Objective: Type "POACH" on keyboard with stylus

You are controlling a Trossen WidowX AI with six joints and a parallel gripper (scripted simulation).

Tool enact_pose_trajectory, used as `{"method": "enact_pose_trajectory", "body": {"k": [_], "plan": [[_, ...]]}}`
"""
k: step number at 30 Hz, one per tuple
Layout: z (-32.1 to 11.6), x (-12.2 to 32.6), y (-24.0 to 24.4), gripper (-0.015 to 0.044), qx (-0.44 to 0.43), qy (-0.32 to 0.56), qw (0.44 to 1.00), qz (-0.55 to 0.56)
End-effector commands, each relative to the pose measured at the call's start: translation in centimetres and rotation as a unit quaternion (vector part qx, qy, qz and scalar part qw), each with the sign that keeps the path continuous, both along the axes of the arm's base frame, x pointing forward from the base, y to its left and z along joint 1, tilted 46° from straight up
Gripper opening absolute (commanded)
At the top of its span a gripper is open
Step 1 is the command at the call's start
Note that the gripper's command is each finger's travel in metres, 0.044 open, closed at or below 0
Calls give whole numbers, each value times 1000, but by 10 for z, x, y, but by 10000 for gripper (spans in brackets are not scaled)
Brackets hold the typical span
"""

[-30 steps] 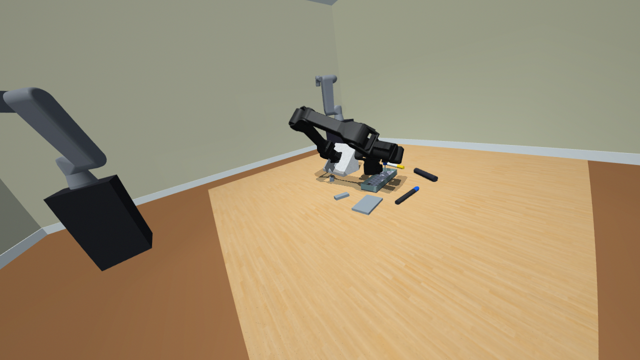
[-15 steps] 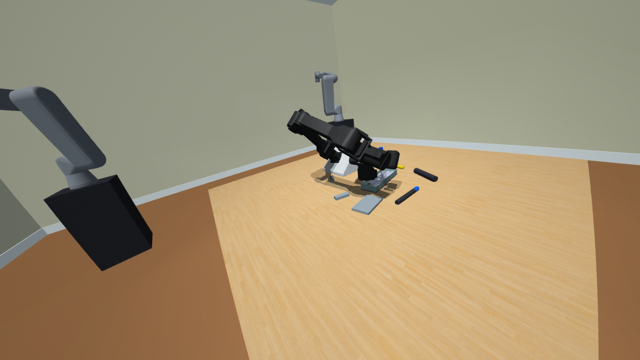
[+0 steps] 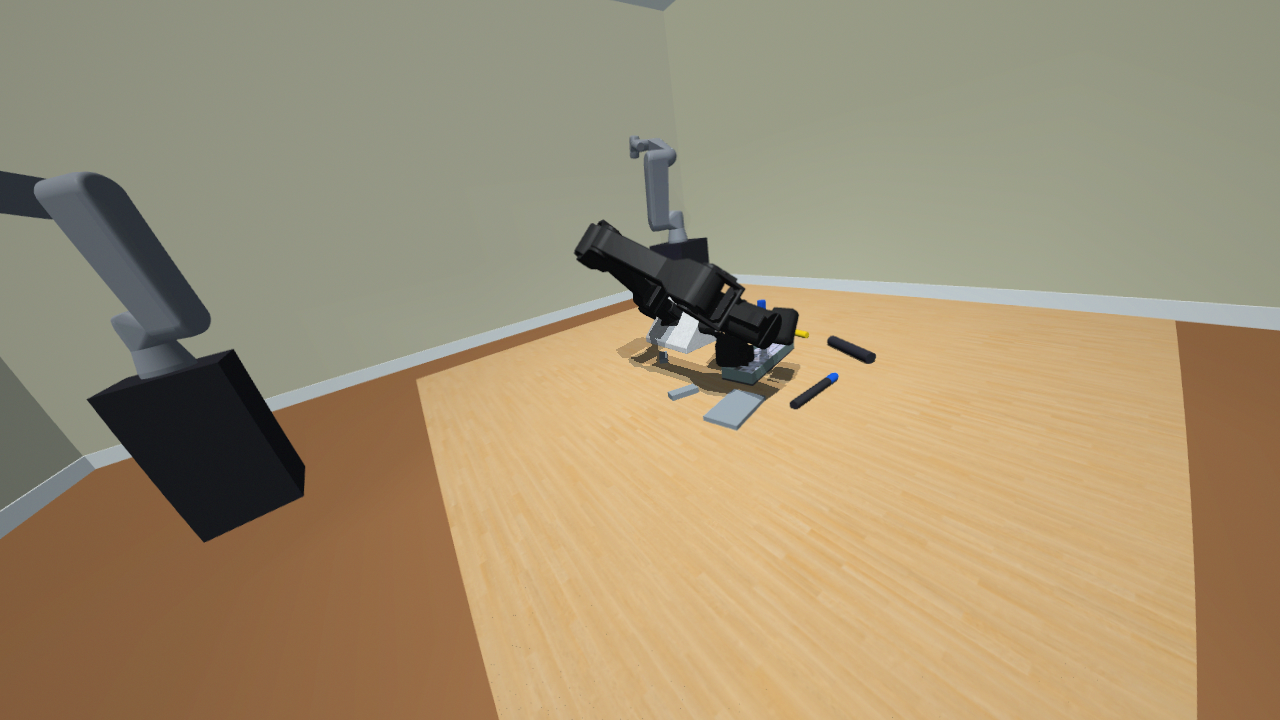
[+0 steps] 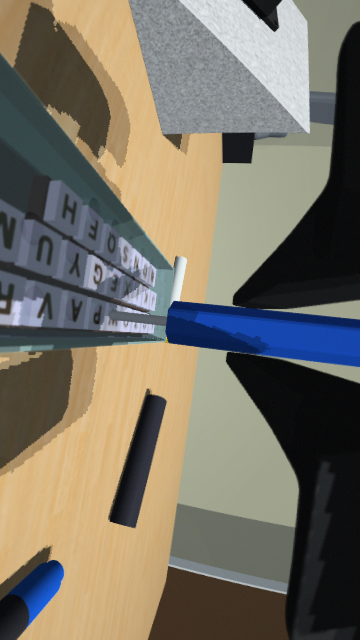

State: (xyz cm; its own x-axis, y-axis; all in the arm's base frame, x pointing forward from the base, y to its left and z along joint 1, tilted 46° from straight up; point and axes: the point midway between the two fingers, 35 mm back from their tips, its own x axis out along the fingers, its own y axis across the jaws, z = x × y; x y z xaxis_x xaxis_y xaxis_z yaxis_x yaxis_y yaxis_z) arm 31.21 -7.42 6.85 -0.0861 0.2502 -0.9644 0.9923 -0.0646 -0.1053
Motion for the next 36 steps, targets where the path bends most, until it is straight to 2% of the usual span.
{"method": "enact_pose_trajectory", "body": {"k": [1,36], "plan": [[-2,-1,0,81,0,1,1000,3],[-13,-3,-12,81,0,1,1000,3]]}}
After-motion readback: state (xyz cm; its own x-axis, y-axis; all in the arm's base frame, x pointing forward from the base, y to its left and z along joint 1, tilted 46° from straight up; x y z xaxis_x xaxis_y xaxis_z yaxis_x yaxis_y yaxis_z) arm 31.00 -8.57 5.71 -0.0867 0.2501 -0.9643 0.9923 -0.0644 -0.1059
